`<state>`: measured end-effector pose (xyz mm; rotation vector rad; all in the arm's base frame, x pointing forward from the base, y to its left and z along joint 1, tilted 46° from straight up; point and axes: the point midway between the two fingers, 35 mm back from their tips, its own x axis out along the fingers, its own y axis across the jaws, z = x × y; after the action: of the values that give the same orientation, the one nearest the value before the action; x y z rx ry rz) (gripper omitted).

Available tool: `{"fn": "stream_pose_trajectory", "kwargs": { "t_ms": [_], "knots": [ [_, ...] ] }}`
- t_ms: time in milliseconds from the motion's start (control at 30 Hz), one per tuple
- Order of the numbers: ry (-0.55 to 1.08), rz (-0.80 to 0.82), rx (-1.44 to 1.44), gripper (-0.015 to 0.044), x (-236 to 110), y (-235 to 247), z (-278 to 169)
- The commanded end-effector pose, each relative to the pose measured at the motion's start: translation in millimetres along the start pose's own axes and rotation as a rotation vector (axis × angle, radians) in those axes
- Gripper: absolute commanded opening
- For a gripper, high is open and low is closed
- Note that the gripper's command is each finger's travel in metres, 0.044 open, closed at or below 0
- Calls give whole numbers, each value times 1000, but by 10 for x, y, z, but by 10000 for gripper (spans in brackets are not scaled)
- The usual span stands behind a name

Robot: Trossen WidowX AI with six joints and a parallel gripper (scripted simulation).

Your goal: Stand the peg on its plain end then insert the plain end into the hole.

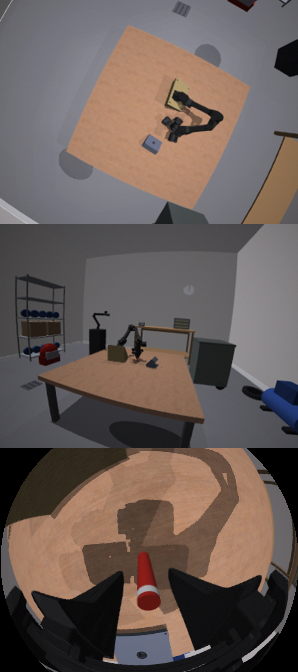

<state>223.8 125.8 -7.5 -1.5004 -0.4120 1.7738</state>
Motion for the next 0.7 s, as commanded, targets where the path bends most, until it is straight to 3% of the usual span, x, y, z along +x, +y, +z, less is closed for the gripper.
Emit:
{"fn": "stream_pose_trajectory", "kwargs": {
  "t_ms": [0, 100, 300, 667],
  "knots": [
    [0, 1, -2, 125, -1, 0, 0],
    [0, 1, -2, 46, -1, 0, 0],
    [0, 1, -2, 6, -1, 0, 0],
    [2, 9, 0, 0, -257, 15, -45]
  ]
}}
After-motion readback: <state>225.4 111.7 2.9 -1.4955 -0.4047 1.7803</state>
